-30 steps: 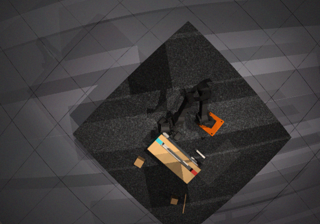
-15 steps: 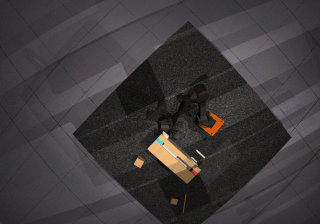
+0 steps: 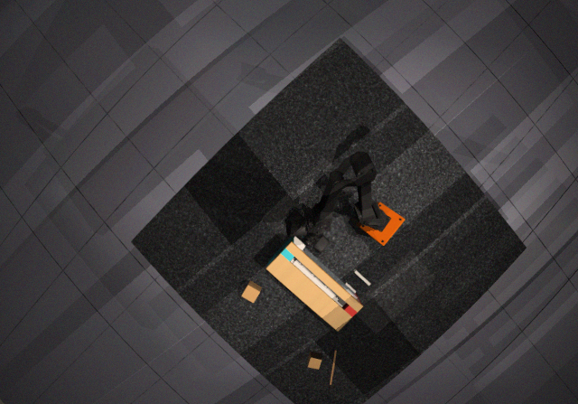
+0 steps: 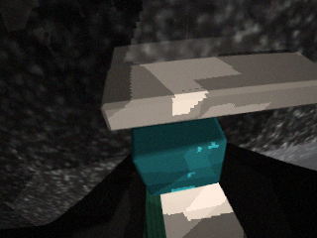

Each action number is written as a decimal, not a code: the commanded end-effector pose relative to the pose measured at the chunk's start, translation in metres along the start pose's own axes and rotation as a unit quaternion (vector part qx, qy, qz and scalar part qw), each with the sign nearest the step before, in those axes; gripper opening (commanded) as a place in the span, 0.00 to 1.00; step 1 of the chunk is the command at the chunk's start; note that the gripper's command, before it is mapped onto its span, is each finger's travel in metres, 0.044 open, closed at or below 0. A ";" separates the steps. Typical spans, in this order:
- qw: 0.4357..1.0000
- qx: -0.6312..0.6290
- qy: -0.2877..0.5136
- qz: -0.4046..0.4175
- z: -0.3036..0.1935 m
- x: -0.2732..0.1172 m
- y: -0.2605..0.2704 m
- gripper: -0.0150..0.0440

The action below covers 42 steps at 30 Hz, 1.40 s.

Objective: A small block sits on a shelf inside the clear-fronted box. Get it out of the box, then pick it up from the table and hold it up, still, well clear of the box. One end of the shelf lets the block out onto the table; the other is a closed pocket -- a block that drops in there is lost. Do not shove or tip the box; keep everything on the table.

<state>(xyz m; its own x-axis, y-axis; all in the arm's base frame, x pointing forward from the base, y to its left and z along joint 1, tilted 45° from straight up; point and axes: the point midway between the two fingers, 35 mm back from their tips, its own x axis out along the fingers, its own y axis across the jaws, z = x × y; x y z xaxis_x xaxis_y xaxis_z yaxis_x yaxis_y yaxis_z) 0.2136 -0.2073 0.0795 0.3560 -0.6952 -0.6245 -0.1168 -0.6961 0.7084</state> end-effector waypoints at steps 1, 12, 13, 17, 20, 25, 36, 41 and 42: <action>1.000 0.004 0.002 0.002 -0.008 -0.011 0.001 0.25; 1.000 0.006 0.005 0.004 -0.025 -0.055 0.003 0.25; 1.000 0.006 0.005 0.004 -0.025 -0.055 0.003 0.25; 0.999 -0.045 0.001 0.003 -0.025 -0.056 0.001 0.25; 0.994 -0.107 -0.003 0.001 -0.025 -0.057 -0.002 0.25; 0.978 -0.209 -0.009 -0.002 -0.025 -0.060 -0.006 0.25; 0.905 -0.425 -0.020 -0.011 -0.025 -0.066 -0.013 0.25; 0.856 -0.517 -0.023 -0.015 -0.025 -0.069 -0.016 0.25; 0.845 -0.534 -0.024 -0.016 -0.025 -0.070 -0.017 0.25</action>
<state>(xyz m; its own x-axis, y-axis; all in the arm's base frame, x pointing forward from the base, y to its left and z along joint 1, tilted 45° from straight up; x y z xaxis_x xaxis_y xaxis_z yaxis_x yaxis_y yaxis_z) 0.2136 -0.1444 0.1191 0.3071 -0.7016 -0.6430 0.7503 -0.2371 0.6171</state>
